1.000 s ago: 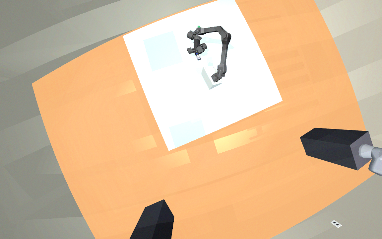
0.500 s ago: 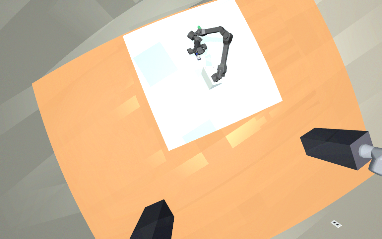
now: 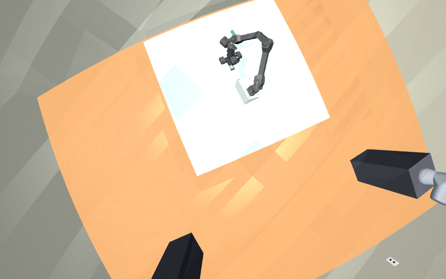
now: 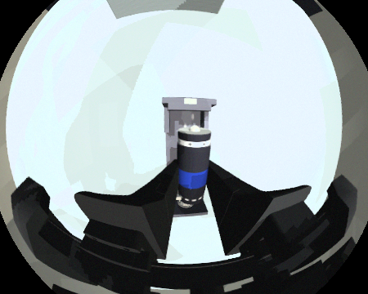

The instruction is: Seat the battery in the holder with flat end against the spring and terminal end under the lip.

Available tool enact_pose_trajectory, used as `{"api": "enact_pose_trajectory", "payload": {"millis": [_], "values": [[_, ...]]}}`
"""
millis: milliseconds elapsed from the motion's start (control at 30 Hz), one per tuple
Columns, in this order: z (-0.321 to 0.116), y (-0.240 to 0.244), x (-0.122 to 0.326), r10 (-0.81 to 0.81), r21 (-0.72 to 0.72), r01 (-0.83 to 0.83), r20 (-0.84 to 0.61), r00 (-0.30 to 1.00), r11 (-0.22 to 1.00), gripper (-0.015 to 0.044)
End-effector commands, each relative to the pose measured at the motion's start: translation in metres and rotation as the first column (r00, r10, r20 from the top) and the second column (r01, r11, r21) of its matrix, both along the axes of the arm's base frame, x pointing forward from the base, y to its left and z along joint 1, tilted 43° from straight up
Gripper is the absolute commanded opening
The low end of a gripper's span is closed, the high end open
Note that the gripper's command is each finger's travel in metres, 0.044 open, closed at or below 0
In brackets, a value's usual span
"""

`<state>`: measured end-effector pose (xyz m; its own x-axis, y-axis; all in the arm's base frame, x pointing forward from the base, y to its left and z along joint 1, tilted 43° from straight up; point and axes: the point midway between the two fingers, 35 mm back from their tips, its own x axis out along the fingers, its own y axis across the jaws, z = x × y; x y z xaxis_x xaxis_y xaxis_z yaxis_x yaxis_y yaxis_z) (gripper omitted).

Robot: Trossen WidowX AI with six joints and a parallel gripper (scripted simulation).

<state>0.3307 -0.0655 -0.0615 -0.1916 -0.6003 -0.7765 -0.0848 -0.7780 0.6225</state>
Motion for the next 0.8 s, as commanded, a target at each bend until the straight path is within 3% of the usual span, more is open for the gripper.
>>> {"api": "enact_pose_trajectory", "payload": {"millis": [0, 767], "values": [[-0.001, -0.0006, 0.0038, 0.016, -0.002, -0.016, 0.027, 1.0, 1.0, 0.0083], [-0.0005, -0.003, -0.0017, 0.08, -0.006, -0.08, 0.092, 0.993, 0.997, 0.0083]]}}
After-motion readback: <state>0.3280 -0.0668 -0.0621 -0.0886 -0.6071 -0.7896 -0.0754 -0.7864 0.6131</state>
